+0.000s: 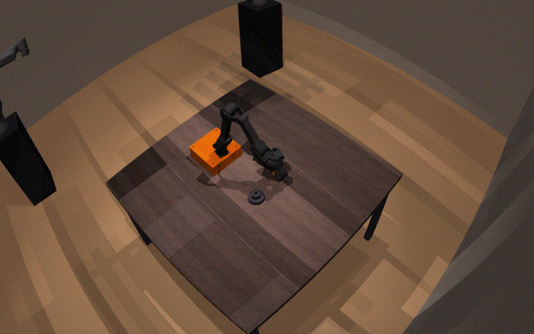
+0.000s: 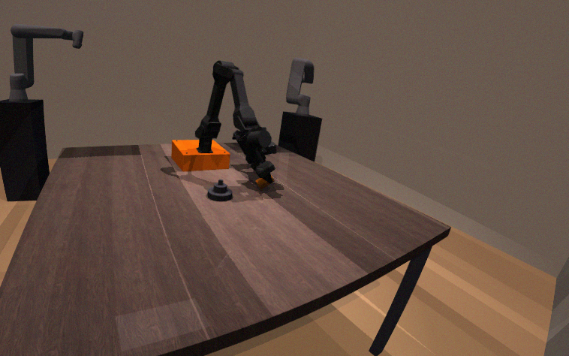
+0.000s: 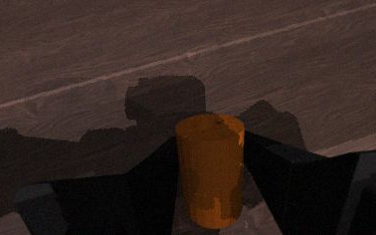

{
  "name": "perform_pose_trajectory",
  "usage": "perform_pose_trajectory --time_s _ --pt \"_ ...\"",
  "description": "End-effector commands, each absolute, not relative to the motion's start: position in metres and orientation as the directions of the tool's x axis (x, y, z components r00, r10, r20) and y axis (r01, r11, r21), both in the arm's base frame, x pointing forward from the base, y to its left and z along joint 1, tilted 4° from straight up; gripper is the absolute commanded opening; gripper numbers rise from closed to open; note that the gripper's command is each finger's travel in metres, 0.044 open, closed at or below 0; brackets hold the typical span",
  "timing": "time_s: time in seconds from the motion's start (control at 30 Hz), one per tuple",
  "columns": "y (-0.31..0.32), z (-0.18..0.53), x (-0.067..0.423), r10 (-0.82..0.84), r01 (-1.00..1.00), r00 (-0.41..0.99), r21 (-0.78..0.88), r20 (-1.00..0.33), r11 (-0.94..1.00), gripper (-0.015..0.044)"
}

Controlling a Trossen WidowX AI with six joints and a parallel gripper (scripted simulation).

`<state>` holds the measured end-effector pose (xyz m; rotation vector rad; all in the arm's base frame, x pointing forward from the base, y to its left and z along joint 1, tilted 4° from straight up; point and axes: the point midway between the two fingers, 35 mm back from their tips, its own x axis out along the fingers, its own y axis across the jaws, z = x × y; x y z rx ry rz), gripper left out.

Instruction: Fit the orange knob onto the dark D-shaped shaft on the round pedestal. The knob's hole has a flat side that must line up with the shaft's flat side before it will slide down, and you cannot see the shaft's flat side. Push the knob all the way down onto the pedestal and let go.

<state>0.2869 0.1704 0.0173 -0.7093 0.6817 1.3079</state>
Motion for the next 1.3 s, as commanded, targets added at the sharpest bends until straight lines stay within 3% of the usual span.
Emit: perform_pose_trajectory --time_s 0.0,1.27 --pt "0.166 0.017 0.285 0.659 -0.990 0.137 -0.080 -0.740 0.115 0.0179" --pt "0.130 0.008 0.281 0.951 -0.991 0.130 -0.079 -0.280 0.112 0.0179"
